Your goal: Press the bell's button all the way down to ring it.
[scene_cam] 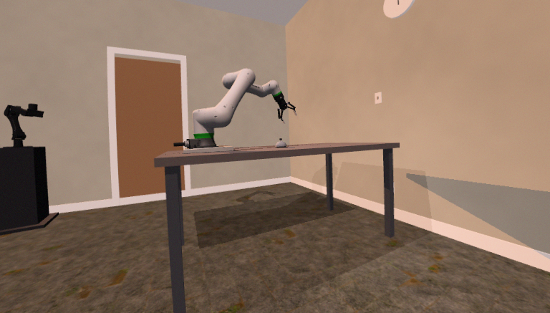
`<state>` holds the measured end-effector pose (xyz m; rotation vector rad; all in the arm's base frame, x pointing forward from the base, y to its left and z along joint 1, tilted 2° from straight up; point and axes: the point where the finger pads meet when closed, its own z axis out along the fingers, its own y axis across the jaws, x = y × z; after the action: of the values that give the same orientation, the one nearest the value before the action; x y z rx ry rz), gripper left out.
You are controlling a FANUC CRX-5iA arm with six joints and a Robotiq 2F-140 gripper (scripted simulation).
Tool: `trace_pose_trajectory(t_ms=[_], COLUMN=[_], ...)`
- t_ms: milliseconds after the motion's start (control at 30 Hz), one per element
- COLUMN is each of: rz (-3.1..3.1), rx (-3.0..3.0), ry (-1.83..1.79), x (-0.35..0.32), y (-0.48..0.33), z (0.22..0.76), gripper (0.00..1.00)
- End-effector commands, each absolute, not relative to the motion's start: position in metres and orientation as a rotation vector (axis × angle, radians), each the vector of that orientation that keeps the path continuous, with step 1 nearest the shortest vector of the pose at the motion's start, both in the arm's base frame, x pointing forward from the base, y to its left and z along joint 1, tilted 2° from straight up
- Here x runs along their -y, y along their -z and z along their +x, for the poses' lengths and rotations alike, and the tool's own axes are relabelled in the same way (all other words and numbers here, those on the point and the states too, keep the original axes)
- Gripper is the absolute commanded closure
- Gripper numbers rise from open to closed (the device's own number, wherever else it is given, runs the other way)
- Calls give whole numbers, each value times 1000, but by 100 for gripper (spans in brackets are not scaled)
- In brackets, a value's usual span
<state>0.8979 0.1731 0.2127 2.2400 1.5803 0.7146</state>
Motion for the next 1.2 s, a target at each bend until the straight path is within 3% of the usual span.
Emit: trace_pose_trajectory(t_ms=[0,600,1167], rz=[2240,2253,2739], rx=[-1580,-1568,-995], ry=[-715,-712,-536], x=[-173,-169,-29], y=[-213,-212,-183], z=[898,896,808], gripper=[0,0,0])
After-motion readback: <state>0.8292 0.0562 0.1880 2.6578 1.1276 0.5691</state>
